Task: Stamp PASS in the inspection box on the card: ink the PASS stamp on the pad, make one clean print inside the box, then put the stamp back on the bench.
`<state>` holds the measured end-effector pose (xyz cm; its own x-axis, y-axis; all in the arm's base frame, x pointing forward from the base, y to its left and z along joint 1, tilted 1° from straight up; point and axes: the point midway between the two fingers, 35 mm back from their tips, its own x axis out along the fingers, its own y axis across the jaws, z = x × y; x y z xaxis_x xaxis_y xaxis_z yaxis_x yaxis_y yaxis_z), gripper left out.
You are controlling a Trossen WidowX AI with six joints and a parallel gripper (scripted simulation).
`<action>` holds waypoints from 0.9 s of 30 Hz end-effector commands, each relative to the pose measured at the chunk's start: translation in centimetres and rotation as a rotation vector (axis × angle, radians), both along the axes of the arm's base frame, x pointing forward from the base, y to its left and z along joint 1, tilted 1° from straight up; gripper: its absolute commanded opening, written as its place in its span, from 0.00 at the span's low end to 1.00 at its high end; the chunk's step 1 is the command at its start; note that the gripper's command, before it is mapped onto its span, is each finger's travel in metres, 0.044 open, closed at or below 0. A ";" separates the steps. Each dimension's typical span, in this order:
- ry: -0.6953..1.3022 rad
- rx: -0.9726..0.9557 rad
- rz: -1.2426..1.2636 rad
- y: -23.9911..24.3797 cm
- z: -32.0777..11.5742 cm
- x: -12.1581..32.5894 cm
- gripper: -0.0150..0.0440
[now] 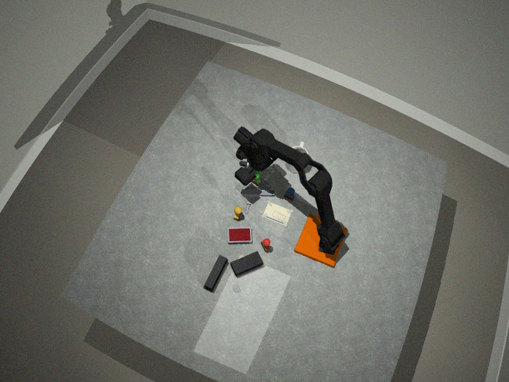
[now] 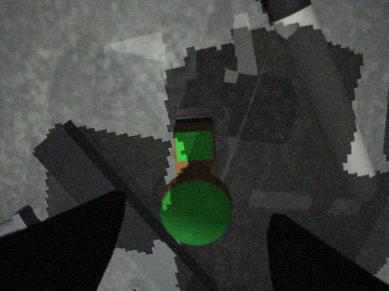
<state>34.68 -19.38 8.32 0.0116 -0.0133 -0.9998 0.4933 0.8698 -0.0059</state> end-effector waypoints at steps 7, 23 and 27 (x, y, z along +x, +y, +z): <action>-0.023 -0.012 0.005 0.2 8.3 -0.4 0.68; -0.023 -0.012 0.005 0.2 8.3 -0.4 0.68; -0.023 -0.013 0.000 0.1 8.2 -0.4 0.68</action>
<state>34.27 -19.23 16.56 0.0350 -0.0264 -0.9990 0.4936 0.8697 -0.0057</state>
